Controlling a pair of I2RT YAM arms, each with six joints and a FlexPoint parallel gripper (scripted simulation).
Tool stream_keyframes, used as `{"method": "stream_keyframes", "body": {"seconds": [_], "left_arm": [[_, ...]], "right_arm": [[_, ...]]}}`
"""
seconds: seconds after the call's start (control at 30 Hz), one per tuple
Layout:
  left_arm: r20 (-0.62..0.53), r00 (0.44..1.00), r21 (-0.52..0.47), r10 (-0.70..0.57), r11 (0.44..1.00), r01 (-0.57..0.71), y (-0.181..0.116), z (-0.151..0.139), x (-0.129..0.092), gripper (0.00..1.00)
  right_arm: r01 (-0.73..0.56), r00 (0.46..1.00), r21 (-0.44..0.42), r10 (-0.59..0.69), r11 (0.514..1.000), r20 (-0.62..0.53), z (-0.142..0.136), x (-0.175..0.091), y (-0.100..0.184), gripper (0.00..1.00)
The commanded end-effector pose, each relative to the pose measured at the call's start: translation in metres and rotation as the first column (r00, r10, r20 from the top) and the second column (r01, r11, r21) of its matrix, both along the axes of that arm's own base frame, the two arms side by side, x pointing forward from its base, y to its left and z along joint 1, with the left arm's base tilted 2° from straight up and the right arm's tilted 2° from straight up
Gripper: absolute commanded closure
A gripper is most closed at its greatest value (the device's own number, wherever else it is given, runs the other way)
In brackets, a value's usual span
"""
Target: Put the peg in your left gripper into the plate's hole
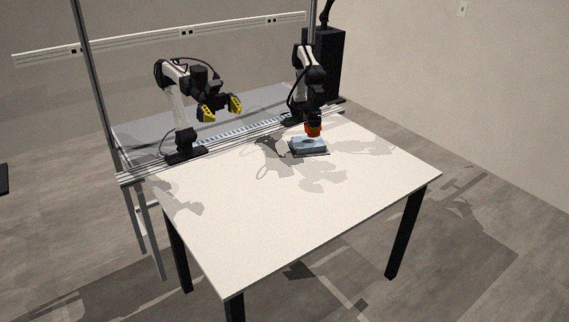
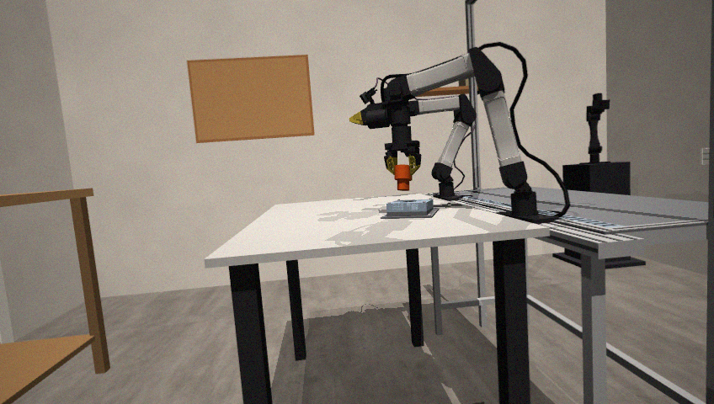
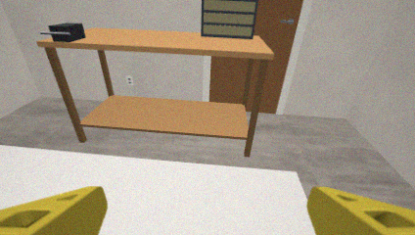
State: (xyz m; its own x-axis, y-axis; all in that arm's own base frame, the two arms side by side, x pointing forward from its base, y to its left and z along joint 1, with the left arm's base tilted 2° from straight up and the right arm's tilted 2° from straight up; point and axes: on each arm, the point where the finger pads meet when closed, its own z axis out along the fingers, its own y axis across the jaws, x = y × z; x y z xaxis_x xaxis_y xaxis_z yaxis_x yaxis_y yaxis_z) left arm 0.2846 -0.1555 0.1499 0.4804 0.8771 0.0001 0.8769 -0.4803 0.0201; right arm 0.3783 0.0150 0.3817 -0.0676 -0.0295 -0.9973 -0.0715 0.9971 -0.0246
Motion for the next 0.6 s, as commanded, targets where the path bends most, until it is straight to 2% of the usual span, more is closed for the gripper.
{"method": "stream_keyframes", "body": {"seconds": [0.0, 0.1, 0.2, 0.37, 0.5, 0.57], "left_arm": [[0.001, 1.0, 0.005, 0.006, 1.0, -0.006, 0.006, 0.022, -0.001, 0.66], [-0.014, 1.0, -0.007, 0.014, 1.0, -0.014, 0.005, 0.035, -0.003, 0.66], [0.015, 0.999, -0.07, 0.033, 0.997, -0.032, -0.004, 0.041, 0.0, 0.66], [0.013, 0.999, -0.135, 0.053, 0.99, -0.05, -0.009, 0.033, -0.007, 0.66], [-0.004, 0.998, -0.151, 0.062, 0.987, -0.062, -0.008, 0.026, -0.014, 0.66], [-0.004, 0.998, -0.151, 0.062, 0.987, -0.062, -0.008, 0.026, -0.014, 0.66]], "right_arm": [[-0.063, 0.998, -0.038, 0.063, 0.997, -0.009, 0.001, -0.004, 0.01, 0.0], [-0.064, 0.998, -0.037, 0.063, 0.997, -0.022, -0.005, -0.006, 0.012, 0.0], [-0.077, 0.997, -0.031, 0.076, 0.997, -0.035, -0.006, -0.01, 0.018, 0.0], [-0.14, 0.987, -0.025, 0.138, 0.99, -0.076, -0.014, -0.023, 0.047, 0.0], [-0.251, 0.96, -0.013, 0.248, 0.968, -0.129, -0.024, -0.049, 0.089, 0.0], [-0.251, 0.96, -0.013, 0.248, 0.968, -0.129, -0.024, -0.049, 0.089, 0.0]]}}
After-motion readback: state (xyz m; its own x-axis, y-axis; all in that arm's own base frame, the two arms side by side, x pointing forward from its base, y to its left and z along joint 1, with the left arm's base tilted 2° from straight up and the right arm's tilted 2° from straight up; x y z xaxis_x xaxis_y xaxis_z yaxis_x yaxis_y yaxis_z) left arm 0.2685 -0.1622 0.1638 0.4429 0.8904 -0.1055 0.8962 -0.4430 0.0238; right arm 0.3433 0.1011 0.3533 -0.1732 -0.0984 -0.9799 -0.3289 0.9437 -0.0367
